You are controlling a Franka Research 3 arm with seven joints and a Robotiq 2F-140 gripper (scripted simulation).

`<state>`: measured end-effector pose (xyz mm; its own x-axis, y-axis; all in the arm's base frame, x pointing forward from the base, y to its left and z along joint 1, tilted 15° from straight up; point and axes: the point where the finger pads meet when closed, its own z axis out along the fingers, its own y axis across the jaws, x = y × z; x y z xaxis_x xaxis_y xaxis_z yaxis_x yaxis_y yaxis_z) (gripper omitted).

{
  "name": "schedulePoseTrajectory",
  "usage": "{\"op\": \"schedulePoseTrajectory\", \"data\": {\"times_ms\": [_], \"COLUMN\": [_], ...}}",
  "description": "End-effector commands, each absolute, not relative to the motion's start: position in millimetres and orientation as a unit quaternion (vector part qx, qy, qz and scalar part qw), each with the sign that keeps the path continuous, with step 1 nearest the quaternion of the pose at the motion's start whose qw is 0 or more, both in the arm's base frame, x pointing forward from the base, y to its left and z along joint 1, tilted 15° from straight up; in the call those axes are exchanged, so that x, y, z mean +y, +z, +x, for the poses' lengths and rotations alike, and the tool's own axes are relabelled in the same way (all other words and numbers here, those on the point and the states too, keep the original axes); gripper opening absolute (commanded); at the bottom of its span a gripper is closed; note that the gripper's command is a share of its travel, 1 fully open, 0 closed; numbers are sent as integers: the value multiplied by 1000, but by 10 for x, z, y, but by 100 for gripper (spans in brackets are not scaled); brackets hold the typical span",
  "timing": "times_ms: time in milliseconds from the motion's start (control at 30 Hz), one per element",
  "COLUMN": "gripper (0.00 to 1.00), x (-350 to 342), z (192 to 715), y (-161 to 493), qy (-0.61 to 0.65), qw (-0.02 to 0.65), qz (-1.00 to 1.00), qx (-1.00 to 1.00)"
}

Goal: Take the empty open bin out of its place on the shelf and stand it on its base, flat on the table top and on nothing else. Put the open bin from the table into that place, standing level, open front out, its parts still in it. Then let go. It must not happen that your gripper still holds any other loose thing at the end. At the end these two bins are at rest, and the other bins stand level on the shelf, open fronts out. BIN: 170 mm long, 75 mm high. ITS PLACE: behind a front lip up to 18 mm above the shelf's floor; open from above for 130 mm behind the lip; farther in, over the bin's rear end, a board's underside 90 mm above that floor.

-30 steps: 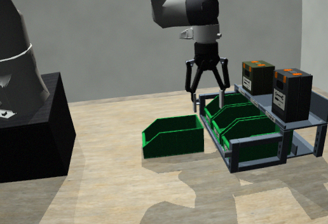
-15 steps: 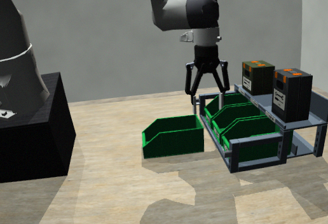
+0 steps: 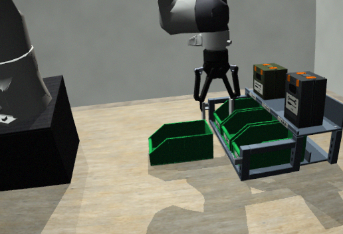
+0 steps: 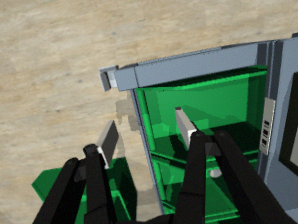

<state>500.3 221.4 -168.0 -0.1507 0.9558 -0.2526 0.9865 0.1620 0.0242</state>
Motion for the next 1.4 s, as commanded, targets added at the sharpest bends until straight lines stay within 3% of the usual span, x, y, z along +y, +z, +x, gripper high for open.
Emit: {"op": "schedulePoseTrajectory", "data": {"times_ms": [0, 567, 600, 1367], "gripper": [57, 57, 0, 0], "x": [2224, 2223, 2223, 2223], "z": [5014, 5014, 5014, 5014], "y": [-1694, -1697, -1697, -1697], "qy": [-71, -71, -71, -71], "qw": [106, 106, 106, 106], "qz": [644, 644, 644, 644], "qx": [754, 754, 754, 754]}}
